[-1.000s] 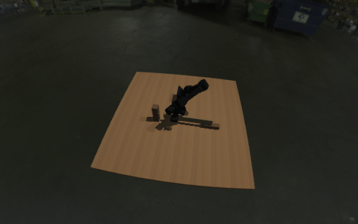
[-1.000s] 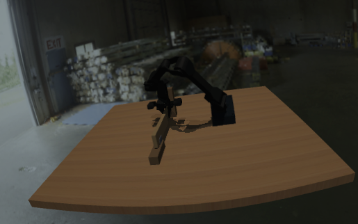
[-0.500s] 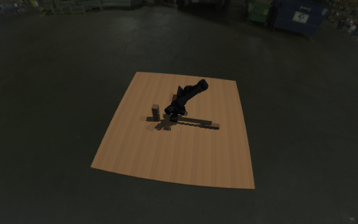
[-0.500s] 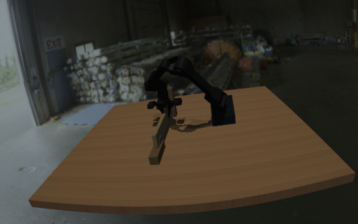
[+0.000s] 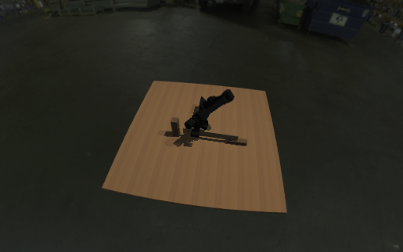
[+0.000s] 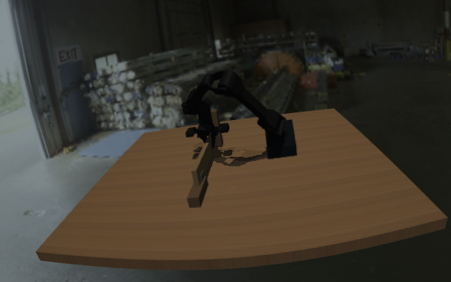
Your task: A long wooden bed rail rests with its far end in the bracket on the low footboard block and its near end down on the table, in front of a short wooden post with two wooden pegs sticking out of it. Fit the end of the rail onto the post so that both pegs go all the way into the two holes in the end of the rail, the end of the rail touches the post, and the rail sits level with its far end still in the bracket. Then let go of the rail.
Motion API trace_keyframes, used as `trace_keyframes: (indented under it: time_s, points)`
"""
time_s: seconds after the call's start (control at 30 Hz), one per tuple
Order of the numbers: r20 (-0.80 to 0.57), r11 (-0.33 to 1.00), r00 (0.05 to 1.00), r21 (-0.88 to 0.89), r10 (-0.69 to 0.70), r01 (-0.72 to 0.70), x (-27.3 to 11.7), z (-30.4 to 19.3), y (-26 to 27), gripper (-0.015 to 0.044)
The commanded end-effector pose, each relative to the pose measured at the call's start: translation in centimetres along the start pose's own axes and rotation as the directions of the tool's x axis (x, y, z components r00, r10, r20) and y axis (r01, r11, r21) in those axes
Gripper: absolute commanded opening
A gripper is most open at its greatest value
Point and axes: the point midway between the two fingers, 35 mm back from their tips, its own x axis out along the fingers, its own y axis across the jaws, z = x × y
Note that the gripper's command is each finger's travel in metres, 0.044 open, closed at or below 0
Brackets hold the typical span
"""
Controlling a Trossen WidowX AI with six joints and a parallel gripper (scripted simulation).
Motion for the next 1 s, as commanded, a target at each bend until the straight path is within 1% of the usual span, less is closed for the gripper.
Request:
trace_keyframes:
  time_s: [0.0,0.97]
  points:
    - [0.001,1.0,1.0,-0.002,-0.007,0.007,-0.07,-0.2,-0.16,0.0]
    - [0.0,1.0,1.0,-0.002,-0.007,0.007,-0.16,-1.07,-0.12,0.0]
